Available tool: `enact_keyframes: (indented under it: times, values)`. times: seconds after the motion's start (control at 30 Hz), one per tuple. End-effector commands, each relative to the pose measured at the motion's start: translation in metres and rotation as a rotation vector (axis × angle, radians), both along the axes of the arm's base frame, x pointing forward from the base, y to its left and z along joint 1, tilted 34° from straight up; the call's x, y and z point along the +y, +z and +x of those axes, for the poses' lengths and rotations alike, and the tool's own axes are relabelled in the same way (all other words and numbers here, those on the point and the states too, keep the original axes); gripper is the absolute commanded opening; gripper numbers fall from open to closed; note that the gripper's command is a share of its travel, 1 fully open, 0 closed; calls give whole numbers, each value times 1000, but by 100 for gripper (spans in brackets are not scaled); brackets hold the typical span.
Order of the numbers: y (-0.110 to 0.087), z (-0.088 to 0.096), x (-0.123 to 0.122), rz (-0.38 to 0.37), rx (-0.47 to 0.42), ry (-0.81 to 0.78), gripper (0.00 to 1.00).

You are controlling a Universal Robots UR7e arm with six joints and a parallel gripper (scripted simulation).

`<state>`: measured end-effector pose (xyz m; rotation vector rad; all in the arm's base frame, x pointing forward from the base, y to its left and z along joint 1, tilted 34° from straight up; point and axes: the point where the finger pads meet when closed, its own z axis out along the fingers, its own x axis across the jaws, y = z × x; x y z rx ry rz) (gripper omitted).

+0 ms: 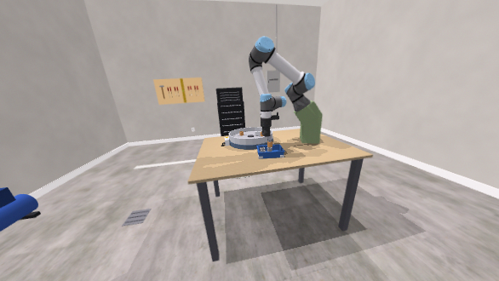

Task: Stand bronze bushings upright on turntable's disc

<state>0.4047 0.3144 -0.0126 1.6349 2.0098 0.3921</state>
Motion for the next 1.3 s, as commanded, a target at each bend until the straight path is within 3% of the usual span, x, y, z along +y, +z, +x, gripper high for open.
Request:
enact_keyframes:
  times: [0.0,0.4,1.27]
  values:
    - [17,-15,1,-6,10,-3,0]
    - [40,-29,4,-5,8,-3,0]
    - [40,-29,4,-6,9,-4,0]
